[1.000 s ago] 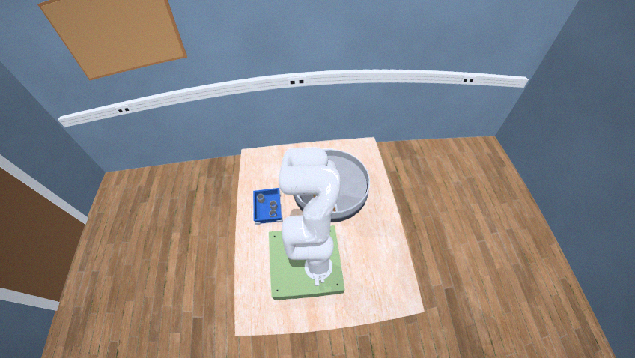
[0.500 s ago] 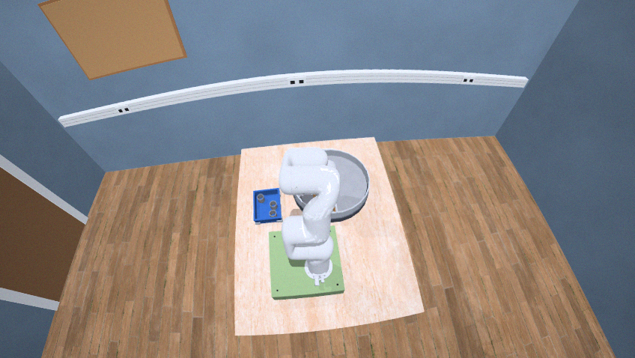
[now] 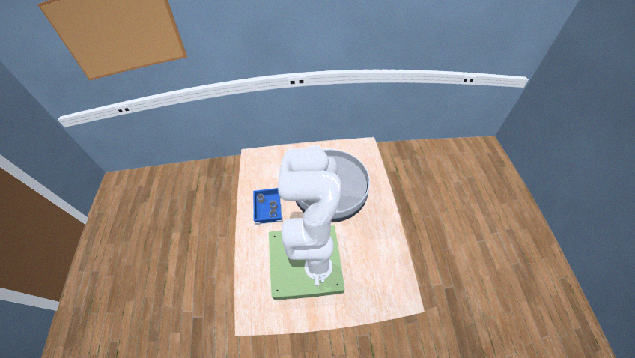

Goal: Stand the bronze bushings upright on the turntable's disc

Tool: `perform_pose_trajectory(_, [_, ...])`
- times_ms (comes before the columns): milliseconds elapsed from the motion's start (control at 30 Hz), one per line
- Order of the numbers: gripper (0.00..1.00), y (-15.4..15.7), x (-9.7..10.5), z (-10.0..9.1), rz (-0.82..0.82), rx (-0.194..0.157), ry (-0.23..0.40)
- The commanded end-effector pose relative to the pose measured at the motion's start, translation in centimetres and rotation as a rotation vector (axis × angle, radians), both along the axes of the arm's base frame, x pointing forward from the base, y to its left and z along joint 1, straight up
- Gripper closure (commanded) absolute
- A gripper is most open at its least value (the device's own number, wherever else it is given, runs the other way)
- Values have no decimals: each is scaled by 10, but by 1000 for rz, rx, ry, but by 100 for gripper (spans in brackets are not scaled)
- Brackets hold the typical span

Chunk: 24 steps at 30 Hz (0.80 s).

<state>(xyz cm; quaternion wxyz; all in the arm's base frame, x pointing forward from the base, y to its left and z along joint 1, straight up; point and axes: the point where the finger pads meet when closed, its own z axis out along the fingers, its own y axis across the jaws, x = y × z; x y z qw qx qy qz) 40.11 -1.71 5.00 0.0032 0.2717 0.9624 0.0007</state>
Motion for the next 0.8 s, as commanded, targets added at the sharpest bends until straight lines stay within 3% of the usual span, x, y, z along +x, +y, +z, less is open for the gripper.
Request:
perform_pose_trajectory(0, [51,0,0,16,0,0,-1])
perform_pose_trajectory(433, [51,0,0,16,0,0,-1])
perform_pose_trajectory(467, [0,0,0,16,0,0,-1])
perform_pose_trajectory(567, [0,0,0,32,0,0,-1])
perform_pose_trajectory(700, [0,0,0,79,0,0,-1])
perform_pose_trajectory(767, [0,0,0,79,0,0,-1])
